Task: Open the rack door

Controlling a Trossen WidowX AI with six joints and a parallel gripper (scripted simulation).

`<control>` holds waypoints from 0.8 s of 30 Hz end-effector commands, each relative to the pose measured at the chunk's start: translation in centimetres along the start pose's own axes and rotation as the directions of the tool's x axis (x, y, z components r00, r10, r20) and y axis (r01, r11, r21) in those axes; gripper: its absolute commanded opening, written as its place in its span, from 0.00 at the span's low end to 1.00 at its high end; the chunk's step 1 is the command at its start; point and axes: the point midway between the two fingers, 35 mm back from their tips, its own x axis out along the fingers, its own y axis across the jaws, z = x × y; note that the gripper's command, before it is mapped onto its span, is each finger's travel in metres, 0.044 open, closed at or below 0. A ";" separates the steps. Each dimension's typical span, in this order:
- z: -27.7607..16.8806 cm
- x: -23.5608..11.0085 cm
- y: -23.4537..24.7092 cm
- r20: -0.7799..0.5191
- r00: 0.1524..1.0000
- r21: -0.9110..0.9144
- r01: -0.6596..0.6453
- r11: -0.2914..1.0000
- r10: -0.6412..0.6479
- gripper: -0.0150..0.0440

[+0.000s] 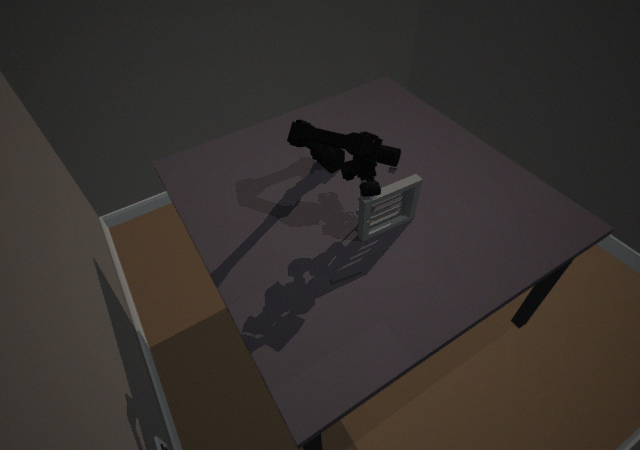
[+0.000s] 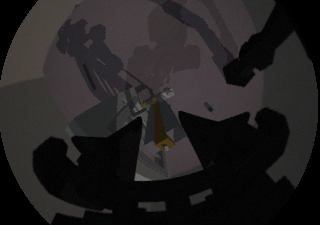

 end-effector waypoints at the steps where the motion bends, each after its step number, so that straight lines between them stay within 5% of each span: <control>1: 0.0 0.0 0.0 0.000 1.000 -0.030 0.002 1.000 -0.002 0.75; 12: -0.1 0.1 -0.1 -0.001 1.000 -0.535 0.004 0.845 -0.006 0.75; 24: -0.1 0.1 -0.1 -0.001 1.000 -0.916 0.001 0.401 -0.005 0.75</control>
